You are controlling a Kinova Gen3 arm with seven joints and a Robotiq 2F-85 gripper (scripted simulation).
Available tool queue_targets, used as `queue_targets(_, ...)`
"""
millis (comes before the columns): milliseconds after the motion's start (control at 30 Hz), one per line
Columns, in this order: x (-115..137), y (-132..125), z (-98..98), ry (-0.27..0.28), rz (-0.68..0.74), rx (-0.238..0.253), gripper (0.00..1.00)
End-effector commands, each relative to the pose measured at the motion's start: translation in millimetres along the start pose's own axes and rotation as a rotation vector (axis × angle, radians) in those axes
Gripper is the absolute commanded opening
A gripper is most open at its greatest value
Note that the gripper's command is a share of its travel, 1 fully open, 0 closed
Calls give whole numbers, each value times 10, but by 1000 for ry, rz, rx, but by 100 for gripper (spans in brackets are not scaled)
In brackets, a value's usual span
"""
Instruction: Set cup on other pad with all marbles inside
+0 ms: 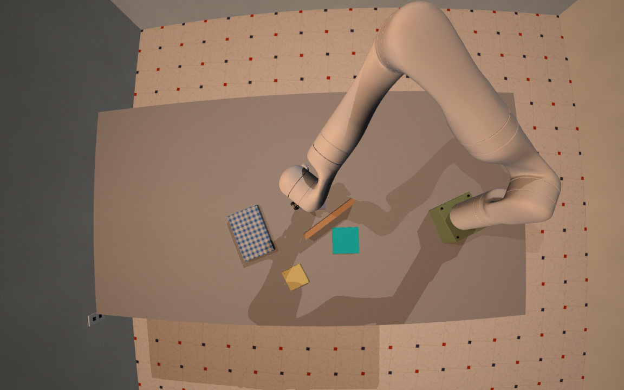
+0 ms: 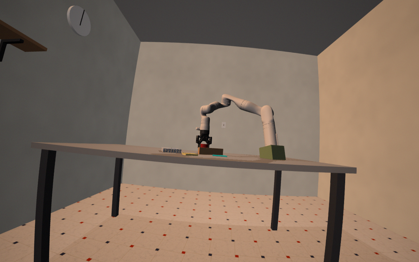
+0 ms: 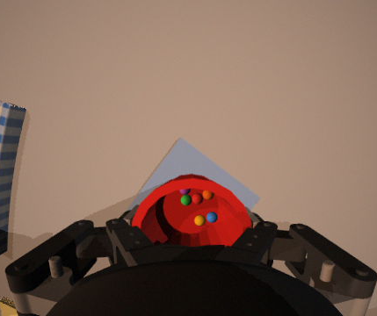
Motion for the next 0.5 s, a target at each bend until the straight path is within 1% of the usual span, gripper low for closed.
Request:
queue_targets(0, 8, -29, 9, 4, 4, 8, 83)
queue_targets(267, 7, -29, 0, 4, 3, 8, 83)
queue_targets(467, 5, -28, -67, 4, 3, 8, 83)
Point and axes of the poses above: the point where the finger pads meet when closed, its own z axis out along the fingers, its own y axis across the jaws, x = y × z, the point moved 7 cm from there along -z, back along the fingers, and after that the axes turned 6 degrees about -z, right-handed, at the moved point
